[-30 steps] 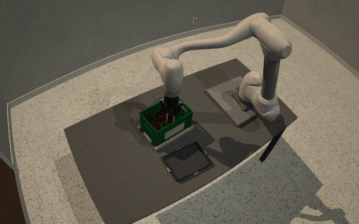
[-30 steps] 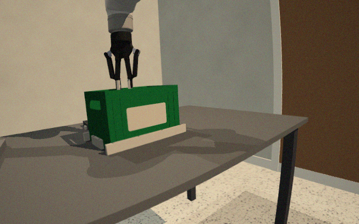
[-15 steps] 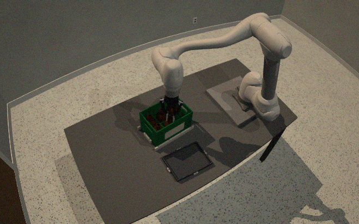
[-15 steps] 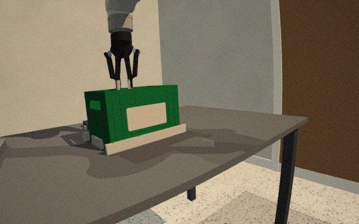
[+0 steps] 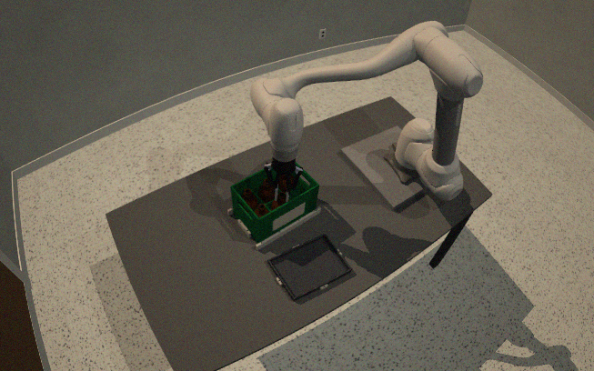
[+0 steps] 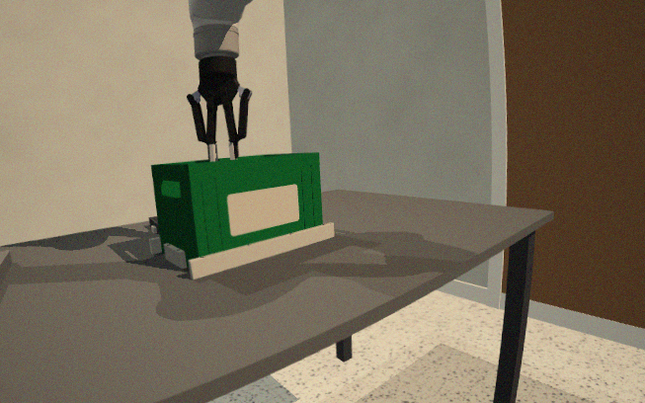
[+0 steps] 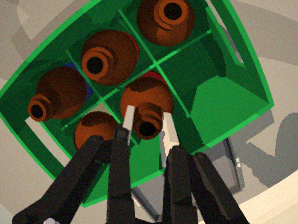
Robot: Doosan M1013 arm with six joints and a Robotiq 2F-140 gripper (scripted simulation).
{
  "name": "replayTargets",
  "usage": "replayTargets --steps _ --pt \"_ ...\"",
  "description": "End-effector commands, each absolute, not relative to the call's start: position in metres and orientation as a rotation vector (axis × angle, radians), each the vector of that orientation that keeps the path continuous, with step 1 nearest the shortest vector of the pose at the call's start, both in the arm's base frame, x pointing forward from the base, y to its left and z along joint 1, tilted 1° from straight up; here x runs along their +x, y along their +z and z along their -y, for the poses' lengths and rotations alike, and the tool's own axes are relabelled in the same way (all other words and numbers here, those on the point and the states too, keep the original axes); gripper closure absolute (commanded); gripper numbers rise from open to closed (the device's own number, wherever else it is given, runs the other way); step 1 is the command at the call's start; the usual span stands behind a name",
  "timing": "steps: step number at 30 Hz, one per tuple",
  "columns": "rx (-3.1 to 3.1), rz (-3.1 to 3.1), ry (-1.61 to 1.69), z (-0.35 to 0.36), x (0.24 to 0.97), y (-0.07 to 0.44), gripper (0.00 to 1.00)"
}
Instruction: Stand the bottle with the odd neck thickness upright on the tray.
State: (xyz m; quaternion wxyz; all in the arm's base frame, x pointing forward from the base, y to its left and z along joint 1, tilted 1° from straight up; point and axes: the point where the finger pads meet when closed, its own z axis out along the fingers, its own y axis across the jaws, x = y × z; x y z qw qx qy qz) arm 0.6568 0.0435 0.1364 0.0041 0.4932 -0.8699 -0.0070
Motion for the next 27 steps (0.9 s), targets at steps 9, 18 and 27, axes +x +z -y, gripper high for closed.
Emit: replayTargets --steps 9,18,27 --pt "1.545 2.726 -0.022 -0.0435 0.6567 0.1364 0.62" --pt "1.545 2.726 -0.022 -0.0435 0.6567 0.1364 0.62" --pt "1.545 2.726 -0.022 -0.0435 0.6567 0.1364 0.62"
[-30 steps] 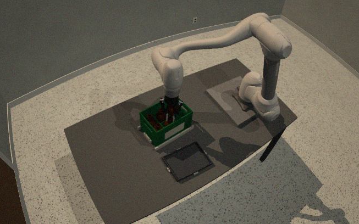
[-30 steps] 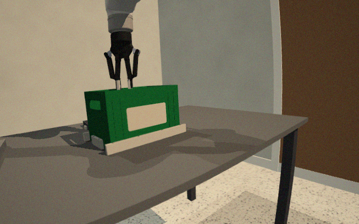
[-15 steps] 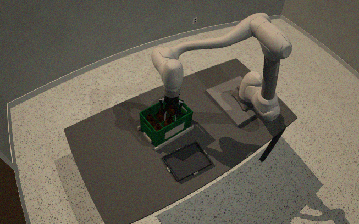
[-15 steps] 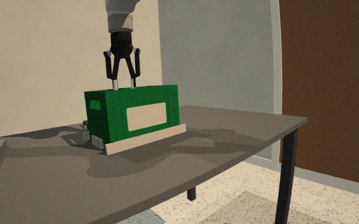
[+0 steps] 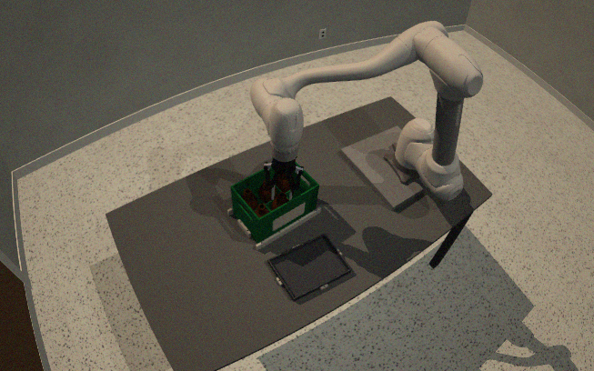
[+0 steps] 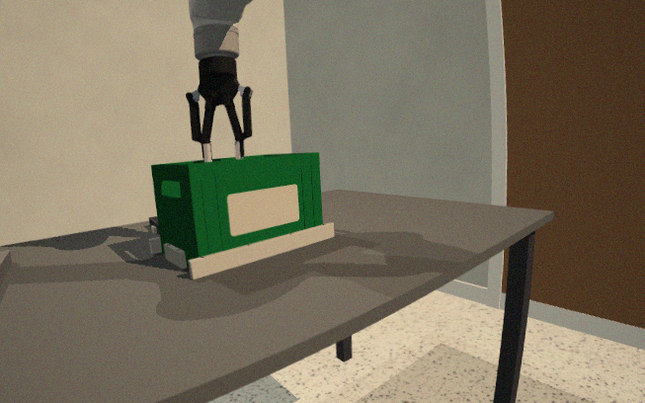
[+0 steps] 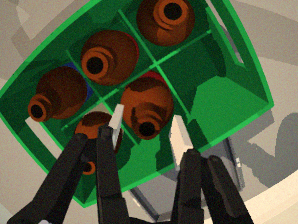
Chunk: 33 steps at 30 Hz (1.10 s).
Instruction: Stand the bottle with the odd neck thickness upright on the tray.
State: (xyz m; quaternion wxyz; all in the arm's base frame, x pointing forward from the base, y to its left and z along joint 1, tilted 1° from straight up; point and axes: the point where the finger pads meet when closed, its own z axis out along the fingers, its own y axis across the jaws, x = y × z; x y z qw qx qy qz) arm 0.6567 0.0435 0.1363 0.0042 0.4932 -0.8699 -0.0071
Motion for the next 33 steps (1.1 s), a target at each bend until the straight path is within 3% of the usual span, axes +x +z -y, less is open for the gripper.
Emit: replayTargets --steps 1,18,33 --pt "1.545 2.726 -0.022 -0.044 0.657 0.136 0.62" --pt "1.545 2.726 -0.022 -0.043 0.657 0.139 0.62" --pt "1.545 2.726 -0.022 -0.043 0.657 0.17 0.62"
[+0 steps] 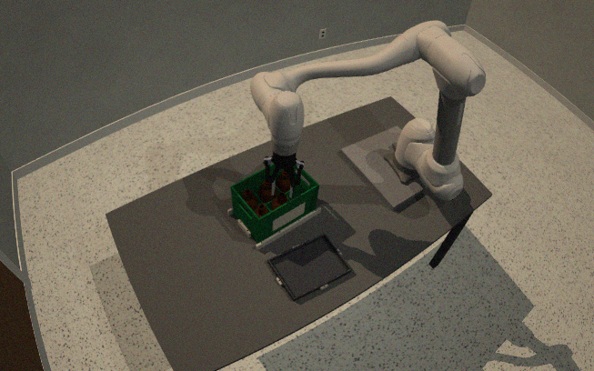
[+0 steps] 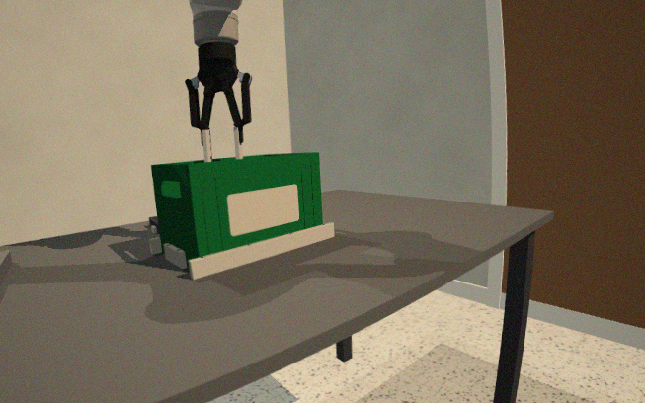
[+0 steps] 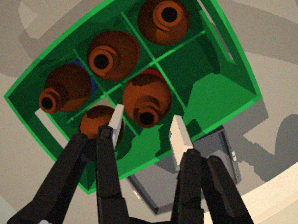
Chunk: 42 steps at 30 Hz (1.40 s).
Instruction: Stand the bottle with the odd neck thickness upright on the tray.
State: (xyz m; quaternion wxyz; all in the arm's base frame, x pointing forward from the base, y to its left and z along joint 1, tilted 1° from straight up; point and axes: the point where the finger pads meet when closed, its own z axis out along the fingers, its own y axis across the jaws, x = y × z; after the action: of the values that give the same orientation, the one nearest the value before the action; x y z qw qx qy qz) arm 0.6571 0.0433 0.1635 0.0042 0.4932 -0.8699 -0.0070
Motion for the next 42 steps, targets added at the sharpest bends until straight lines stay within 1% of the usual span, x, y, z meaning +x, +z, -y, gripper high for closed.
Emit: replayTargets --steps 1,7,17,29,30,42 --pt "1.545 2.726 -0.022 -0.043 0.657 0.174 0.62" --pt "1.545 2.726 -0.022 -0.043 0.658 0.195 0.62" --pt "1.545 2.726 -0.022 -0.043 0.658 0.215 0.62" --pt "1.545 2.726 -0.022 -0.043 0.658 0.222 0.62" --pt "1.545 2.726 -0.022 -0.043 0.658 0.222 1.0" --pt "1.545 2.726 -0.022 -0.043 0.658 0.222 1.0"
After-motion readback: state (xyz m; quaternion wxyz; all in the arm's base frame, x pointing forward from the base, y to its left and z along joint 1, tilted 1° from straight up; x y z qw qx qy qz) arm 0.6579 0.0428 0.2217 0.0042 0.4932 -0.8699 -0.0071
